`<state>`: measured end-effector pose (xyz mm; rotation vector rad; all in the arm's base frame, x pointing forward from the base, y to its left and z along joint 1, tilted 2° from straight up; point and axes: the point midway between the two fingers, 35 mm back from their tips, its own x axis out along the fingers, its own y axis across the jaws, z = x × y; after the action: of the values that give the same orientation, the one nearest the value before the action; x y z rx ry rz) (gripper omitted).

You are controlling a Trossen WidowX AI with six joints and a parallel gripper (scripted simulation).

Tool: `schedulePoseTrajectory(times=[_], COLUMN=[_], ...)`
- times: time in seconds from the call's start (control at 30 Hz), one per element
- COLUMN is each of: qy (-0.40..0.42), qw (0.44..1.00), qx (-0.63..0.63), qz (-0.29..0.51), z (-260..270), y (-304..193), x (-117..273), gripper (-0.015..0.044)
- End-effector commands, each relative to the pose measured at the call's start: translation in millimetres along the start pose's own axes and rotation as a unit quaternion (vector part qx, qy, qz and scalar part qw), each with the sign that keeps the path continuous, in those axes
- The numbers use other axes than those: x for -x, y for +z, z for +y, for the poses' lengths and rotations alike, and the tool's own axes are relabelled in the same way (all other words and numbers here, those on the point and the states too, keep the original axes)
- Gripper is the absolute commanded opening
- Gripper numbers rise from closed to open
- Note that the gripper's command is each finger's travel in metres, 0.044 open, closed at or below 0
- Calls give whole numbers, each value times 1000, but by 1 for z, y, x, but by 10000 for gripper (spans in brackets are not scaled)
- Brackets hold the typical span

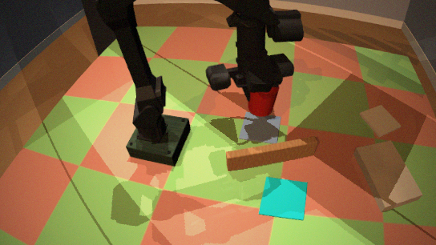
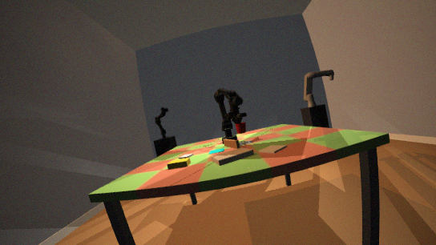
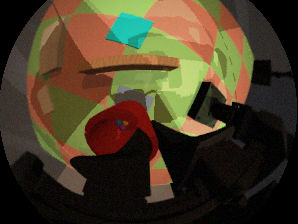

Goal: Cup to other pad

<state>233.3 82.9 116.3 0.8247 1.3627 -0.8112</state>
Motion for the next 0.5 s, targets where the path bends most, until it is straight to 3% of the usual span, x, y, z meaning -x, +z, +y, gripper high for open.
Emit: schedulePoseTrajectory(times=[0.0, 0.47], qy=[1, 2], qw=[1000, 1000], qx=[1, 0], qz=[0, -2], z=[0, -3], y=[8, 33], x=[0, 1], gripper=[0, 0])
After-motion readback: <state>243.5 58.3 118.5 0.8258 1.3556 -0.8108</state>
